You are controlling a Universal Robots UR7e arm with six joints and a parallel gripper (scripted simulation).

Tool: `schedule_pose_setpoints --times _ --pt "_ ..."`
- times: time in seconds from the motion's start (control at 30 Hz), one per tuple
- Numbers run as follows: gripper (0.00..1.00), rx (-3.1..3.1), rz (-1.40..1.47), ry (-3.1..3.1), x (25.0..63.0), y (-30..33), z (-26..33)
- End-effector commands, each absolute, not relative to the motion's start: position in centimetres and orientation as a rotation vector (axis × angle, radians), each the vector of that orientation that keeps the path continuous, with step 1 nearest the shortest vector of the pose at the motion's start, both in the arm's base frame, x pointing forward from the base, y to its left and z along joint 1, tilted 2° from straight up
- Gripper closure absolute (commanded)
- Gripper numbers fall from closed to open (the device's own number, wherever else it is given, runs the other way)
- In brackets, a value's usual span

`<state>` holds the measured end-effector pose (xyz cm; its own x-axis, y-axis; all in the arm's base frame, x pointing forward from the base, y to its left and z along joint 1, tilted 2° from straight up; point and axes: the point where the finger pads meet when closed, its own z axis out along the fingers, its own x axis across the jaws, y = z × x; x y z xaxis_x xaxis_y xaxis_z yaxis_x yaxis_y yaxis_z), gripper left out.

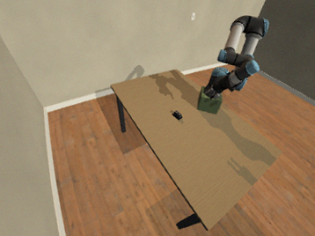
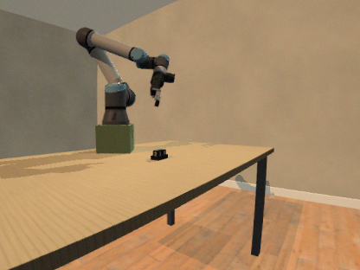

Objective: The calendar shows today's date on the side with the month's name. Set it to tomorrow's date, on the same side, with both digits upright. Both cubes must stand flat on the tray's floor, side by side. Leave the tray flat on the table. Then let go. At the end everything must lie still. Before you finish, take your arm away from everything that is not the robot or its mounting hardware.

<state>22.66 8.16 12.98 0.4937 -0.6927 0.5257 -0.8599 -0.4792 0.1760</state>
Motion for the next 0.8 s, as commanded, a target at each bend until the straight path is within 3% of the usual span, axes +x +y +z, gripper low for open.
schedule_pose_setpoints --times 0.0,0.77 --pt "0.00 2.258 0.518 -1.468 23.8 7.7 12.1" --pt "0.00 1.818 0.400 -2.187 27.7 4.6 8.9"
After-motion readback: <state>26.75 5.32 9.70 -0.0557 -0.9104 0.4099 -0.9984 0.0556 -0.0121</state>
